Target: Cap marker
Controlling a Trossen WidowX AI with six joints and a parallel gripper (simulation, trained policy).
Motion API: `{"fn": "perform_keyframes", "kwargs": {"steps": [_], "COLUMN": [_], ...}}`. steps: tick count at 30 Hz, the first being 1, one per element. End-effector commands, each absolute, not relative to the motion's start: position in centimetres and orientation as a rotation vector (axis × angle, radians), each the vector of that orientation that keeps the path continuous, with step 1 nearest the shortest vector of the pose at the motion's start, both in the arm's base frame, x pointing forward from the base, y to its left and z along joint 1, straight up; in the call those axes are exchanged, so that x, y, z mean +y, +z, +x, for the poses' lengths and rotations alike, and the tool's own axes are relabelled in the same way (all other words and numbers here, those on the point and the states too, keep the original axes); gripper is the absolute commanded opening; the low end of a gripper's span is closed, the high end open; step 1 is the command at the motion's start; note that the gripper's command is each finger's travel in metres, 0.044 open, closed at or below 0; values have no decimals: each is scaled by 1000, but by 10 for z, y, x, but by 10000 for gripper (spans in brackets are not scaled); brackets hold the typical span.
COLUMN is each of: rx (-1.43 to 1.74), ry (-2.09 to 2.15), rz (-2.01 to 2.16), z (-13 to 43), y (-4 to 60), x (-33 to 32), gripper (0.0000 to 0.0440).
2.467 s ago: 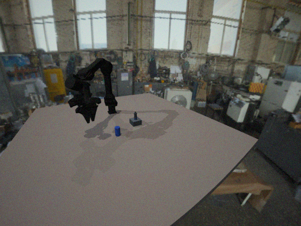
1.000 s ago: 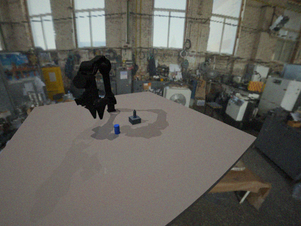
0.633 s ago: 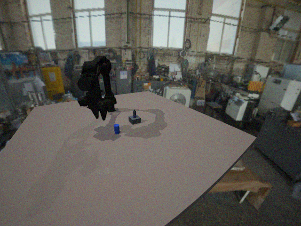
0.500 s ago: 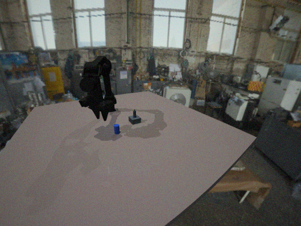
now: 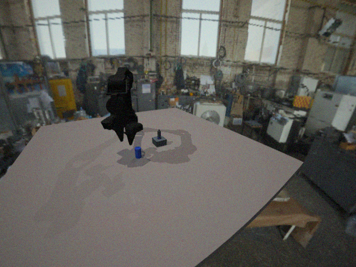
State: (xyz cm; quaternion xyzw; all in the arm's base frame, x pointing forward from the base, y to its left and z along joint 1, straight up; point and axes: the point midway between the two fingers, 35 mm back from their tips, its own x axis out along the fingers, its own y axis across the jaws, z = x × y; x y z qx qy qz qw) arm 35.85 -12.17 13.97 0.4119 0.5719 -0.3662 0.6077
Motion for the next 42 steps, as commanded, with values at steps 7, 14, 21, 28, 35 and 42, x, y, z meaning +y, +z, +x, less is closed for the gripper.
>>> {"fn": "perform_keyframes", "kwargs": {"steps": [7, 14, 21, 28, 35, 42], "rx": [1379, 1425, 1474, 1521, 1565, 1581], "ry": [-861, -857, -852, -840, -819, -803], "rz": [909, 876, 843, 812, 782, 742], "z": [362, 363, 362, 359, 356, 353], "y": [131, 123, 111, 96, 77, 66], "x": [-101, -85, -75, -72, -70, -70], "gripper": [299, 295, 288, 276, 259, 224]}}
